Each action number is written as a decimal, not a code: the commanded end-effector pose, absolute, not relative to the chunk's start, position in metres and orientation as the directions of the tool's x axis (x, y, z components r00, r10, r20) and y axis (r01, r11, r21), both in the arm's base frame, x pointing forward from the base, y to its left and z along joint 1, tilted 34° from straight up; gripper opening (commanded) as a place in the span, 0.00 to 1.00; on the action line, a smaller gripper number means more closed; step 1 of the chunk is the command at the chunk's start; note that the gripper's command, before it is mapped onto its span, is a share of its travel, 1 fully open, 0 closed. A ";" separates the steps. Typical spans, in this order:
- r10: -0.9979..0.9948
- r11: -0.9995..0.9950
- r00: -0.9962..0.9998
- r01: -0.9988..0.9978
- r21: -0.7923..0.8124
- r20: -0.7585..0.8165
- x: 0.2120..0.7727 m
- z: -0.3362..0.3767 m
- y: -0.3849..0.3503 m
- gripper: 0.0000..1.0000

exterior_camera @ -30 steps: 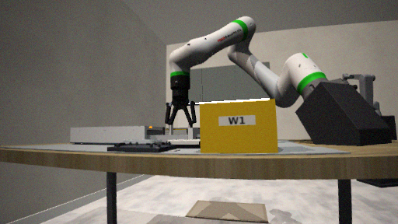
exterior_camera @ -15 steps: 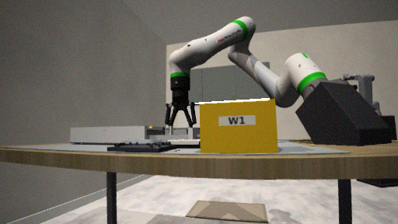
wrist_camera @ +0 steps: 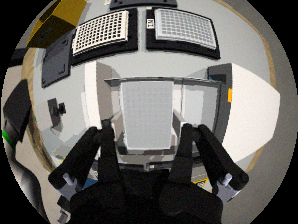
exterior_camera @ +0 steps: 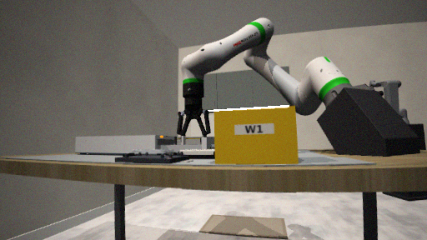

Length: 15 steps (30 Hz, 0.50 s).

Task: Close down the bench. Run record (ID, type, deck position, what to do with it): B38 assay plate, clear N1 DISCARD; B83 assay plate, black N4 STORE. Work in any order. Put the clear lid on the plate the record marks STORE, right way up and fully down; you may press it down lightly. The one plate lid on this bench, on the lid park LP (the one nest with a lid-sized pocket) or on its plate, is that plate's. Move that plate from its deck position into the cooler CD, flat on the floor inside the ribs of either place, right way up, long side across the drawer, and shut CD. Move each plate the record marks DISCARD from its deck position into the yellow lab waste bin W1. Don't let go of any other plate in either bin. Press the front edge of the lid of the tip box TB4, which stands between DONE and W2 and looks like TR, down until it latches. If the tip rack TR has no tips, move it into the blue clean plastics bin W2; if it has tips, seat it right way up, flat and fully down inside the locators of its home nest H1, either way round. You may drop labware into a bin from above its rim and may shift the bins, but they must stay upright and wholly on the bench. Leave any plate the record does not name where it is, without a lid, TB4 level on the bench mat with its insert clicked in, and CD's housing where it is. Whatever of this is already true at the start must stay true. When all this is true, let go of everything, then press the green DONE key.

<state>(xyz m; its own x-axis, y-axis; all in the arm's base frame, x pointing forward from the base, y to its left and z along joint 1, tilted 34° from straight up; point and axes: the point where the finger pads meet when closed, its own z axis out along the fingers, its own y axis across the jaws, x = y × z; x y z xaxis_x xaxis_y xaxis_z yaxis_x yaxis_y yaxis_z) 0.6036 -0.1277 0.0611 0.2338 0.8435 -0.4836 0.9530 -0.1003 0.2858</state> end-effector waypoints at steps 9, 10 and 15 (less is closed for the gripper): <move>0.844 -0.101 0.234 0.953 0.285 -0.484 0.605 0.061 -0.128 0.00; 0.844 -0.101 0.234 0.953 0.285 -0.484 0.605 0.061 -0.128 0.00; 0.844 -0.101 0.234 0.953 0.285 -0.484 0.606 0.061 -0.128 0.00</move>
